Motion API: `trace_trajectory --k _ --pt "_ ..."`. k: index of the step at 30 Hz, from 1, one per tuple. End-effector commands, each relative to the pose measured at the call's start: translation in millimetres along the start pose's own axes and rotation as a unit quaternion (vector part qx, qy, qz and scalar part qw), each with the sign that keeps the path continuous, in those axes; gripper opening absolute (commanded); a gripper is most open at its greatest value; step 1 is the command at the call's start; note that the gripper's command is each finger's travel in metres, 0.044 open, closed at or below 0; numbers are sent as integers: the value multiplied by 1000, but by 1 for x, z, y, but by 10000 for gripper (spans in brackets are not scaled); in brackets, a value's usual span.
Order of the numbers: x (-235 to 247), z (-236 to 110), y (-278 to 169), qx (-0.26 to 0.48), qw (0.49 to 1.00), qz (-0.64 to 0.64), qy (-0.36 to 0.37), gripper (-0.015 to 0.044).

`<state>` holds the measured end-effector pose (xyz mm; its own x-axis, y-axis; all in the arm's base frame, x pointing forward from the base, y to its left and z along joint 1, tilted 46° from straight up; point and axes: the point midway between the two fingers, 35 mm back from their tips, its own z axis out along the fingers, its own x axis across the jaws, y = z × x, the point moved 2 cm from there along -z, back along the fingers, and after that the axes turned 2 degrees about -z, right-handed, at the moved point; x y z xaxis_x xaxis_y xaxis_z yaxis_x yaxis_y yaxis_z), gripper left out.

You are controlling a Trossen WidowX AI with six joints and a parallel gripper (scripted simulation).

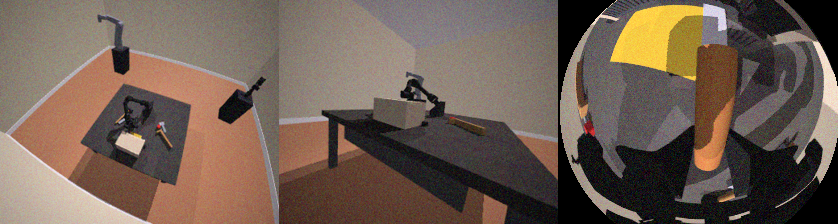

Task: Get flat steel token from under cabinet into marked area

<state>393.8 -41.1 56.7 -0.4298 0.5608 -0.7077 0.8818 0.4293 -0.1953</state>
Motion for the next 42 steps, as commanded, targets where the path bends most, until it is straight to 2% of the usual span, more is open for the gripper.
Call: trace_trajectory --k 1,42 --pt "9 1 1 -1 1000 -4 5 0" --pt "42 1 1 -1 1000 -4 6 0"
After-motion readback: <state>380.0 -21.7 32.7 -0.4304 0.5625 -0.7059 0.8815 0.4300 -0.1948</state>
